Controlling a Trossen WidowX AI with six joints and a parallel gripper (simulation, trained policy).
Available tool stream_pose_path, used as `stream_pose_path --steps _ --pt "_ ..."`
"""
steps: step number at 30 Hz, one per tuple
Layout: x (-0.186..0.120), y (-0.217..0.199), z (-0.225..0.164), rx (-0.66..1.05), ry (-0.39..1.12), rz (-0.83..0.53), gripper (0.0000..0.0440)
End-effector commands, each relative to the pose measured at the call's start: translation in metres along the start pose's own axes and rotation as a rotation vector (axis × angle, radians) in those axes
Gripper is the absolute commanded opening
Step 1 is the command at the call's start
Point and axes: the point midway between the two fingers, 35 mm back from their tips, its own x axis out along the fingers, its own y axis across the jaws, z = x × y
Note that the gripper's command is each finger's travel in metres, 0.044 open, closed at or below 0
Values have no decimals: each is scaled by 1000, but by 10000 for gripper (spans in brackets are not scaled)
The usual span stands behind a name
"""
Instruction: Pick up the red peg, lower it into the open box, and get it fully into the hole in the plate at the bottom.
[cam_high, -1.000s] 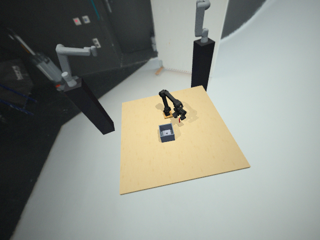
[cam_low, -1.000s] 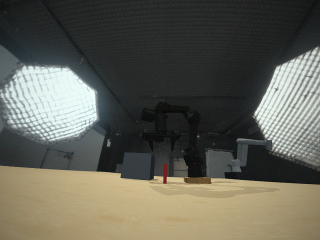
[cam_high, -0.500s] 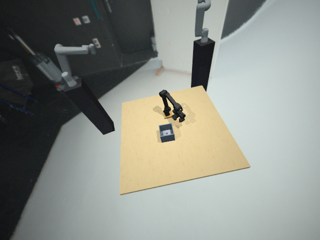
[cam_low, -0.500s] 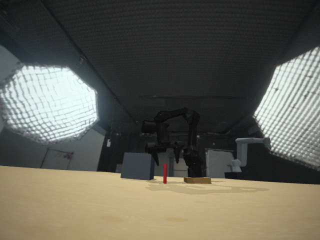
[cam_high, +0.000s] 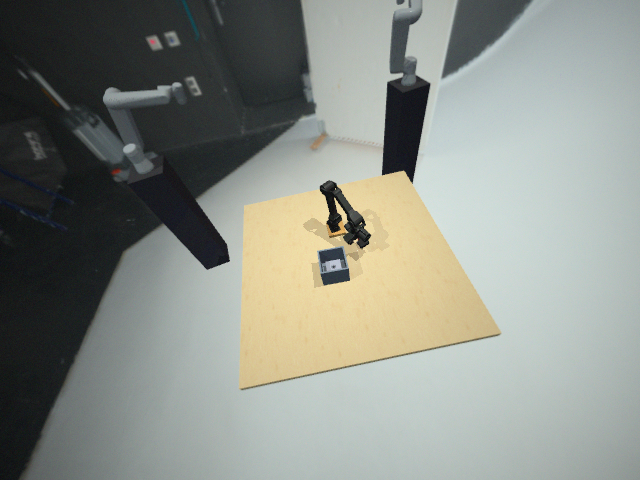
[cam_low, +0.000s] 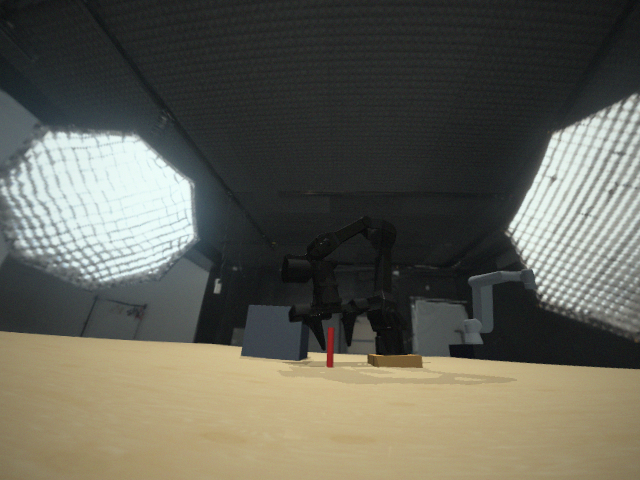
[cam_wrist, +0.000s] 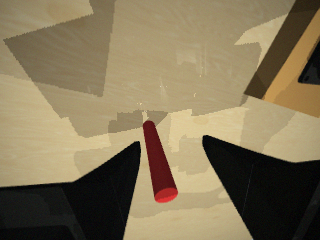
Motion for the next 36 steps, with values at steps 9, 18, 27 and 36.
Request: stream_pose_path --steps 9,18,27,36 --pt "5 2 0 -82 -8 -14 10" --pt "-24 6 -8 -102 62 103 0" --pt "-64 5 -12 -149 101 220 0" --pt "-109 2 -6 -194 80 341 0"
